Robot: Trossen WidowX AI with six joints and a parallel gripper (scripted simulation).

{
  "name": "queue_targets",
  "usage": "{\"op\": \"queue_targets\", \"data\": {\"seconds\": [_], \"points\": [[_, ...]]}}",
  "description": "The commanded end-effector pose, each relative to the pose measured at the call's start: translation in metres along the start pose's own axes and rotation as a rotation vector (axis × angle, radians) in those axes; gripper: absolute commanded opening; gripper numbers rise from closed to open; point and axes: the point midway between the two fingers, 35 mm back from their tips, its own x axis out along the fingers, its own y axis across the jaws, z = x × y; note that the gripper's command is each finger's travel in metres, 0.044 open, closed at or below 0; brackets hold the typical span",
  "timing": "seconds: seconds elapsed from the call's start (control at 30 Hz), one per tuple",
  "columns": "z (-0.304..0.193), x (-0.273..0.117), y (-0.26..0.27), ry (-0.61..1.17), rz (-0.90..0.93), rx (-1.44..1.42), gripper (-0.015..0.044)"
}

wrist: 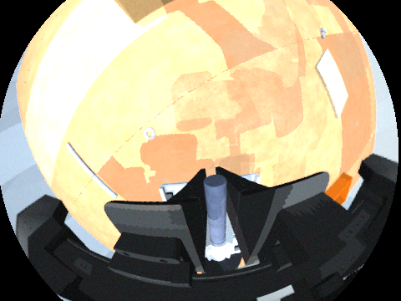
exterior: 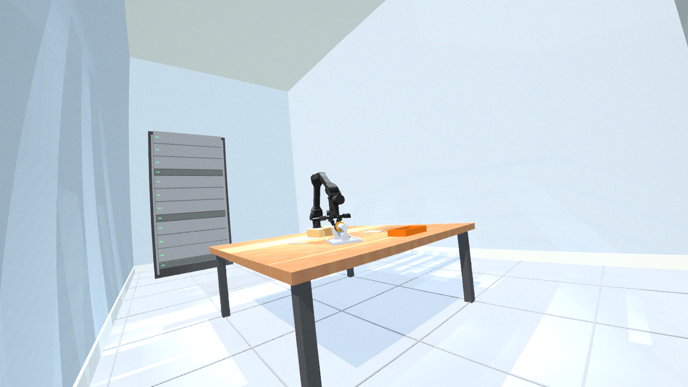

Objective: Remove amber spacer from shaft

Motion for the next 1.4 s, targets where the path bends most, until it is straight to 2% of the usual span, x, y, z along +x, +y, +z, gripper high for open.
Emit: {"op": "queue_targets", "data": {"seconds": [0.0,1.37], "points": [[0.0022,-0.0008,-0.0003,-0.003,-0.001,0.002,0.0000],[0.0067,-0.0007,-0.0003,-0.004,-0.001,0.002,0.0000]]}}
